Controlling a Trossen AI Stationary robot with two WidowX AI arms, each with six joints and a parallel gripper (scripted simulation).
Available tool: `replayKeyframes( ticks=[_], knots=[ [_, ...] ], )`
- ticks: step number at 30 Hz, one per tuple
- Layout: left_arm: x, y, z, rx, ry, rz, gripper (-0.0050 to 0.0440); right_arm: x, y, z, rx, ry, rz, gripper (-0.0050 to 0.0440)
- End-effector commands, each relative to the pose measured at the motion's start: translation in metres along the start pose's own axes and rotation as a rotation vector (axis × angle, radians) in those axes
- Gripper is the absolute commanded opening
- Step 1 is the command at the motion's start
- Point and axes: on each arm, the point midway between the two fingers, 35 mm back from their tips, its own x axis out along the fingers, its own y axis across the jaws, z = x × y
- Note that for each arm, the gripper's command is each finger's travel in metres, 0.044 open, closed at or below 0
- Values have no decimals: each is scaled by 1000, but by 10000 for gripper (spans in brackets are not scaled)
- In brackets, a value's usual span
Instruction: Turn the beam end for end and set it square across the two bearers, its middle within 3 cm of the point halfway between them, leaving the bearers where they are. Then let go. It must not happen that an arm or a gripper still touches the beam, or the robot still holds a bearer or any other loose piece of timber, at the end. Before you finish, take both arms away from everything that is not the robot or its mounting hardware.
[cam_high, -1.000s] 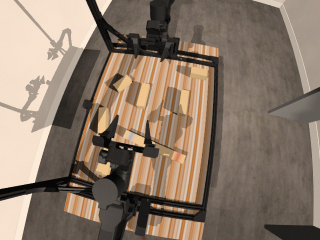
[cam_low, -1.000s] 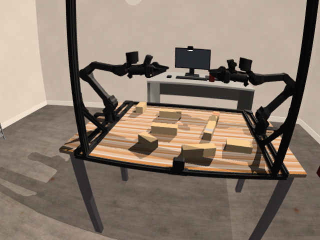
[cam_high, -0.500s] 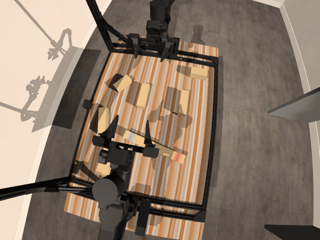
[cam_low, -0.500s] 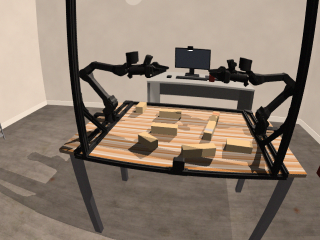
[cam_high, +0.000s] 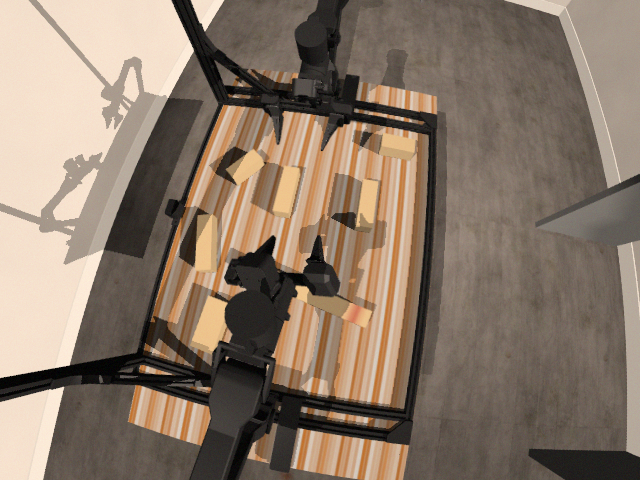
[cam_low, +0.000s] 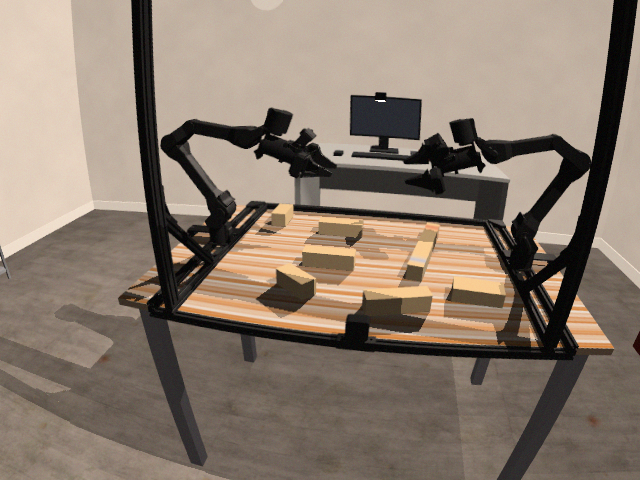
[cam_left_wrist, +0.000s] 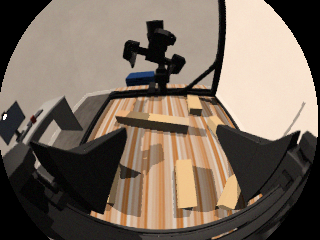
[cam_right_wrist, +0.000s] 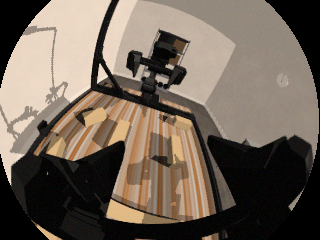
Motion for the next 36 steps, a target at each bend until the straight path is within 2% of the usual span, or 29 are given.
replayKeyframes(
  ticks=[1,8,16,18,26,33,35,36],
  knots=[
    [1,0,-12,2,83,0,440,10,-2,-15,-90,92,22,440],
    [-5,0,-55,2,335,0,440,28,-4,-62,-321,326,136,440],
    [-26,0,-99,3,620,-1,440,34,-5,-115,-553,548,346,440],
    [-26,0,-99,3,620,-1,440,34,-5,-115,-553,548,346,440],
    [-62,0,-133,4,909,-2,440,27,-5,-163,-742,704,637,440],
    [-101,0,-151,4,1156,-3,440,13,-4,-197,-859,767,937,440],
    [-101,0,-151,4,1156,-3,440,13,-4,-197,-859,767,937,440],
    [-106,0,-153,4,1187,-3,440,11,-3,-200,-870,769,977,440]
  ],
)
